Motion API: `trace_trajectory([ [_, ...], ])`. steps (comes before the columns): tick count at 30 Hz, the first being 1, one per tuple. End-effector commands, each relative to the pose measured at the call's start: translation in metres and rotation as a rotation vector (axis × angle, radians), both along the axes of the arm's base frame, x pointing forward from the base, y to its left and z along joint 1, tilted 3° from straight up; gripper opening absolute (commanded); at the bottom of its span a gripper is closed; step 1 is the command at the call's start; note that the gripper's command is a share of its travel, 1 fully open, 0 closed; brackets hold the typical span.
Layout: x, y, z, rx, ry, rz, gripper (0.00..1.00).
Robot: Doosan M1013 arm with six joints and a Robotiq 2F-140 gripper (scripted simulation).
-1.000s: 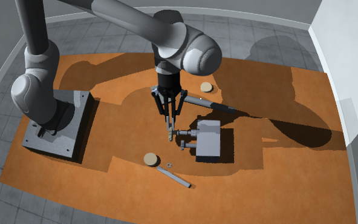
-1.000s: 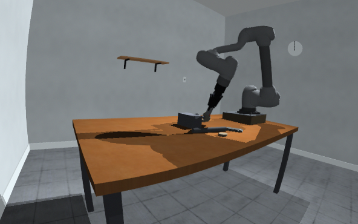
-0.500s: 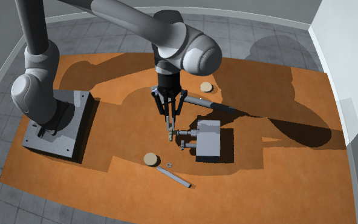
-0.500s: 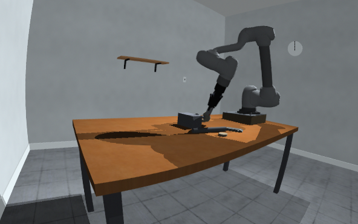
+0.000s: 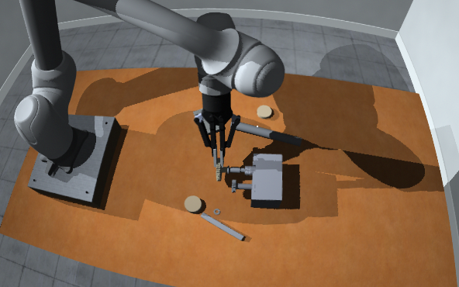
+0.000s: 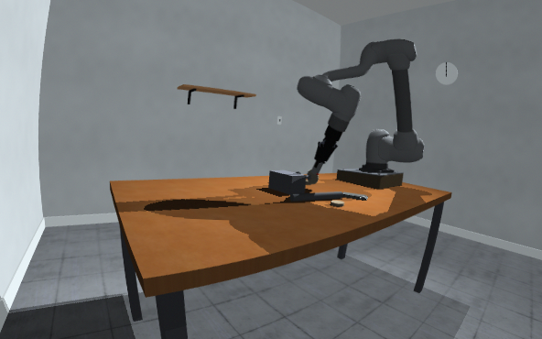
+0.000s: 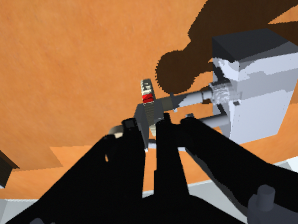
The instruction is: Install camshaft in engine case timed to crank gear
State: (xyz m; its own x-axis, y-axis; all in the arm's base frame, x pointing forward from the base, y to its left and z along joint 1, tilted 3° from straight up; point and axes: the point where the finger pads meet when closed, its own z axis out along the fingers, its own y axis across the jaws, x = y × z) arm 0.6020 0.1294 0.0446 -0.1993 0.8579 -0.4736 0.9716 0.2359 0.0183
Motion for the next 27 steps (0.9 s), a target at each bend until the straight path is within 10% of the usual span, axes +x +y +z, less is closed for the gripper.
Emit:
trace_trajectory([
  [1,0.0001,-0.0005,-0.0005,0.001,0.005,-0.010,0.05],
  [27,0.0076,0.0013,-0.0004,0.001,0.005,-0.011,0.05],
])
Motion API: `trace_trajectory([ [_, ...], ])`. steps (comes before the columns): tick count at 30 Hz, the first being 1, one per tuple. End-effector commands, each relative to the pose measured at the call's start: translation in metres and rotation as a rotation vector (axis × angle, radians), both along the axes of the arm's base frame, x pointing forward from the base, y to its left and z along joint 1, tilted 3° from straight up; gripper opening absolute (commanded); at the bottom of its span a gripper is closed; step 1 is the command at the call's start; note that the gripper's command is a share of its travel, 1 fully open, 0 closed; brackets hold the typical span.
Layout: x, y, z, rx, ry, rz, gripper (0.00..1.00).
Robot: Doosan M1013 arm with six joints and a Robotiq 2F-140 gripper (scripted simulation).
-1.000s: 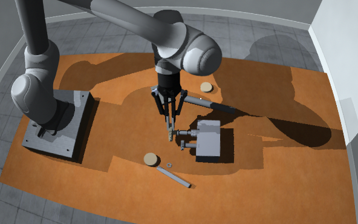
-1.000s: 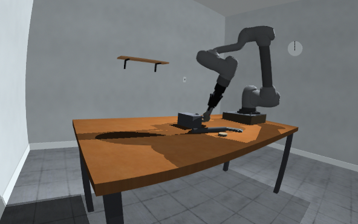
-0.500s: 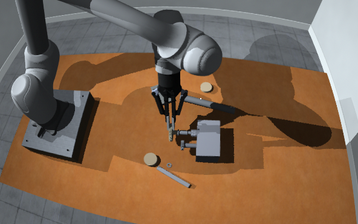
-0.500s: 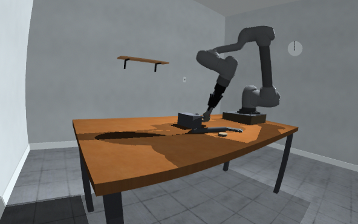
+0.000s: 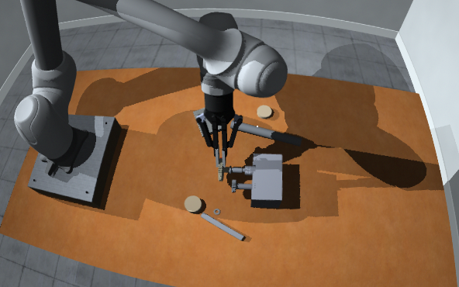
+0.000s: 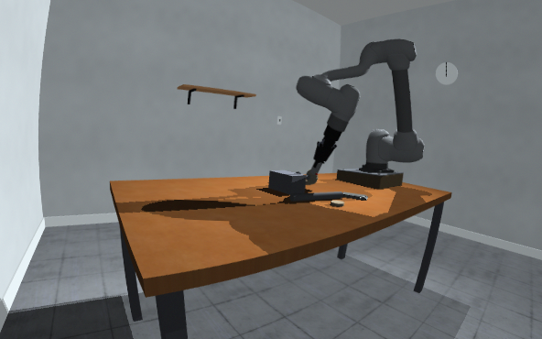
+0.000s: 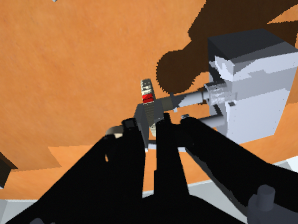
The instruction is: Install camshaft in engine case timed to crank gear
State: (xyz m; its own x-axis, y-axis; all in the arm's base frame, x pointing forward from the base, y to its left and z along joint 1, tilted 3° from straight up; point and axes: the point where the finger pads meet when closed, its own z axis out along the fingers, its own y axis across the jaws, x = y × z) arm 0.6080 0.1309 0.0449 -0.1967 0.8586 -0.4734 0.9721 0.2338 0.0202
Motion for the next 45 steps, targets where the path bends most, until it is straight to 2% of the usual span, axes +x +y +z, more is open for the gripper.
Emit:
trace_trajectory([
  [1,0.0020,-0.0001,-0.0007,0.001,0.007,-0.008,0.05],
  [45,0.0064,0.0010,-0.0006,0.001,0.007,-0.008,0.05],
])
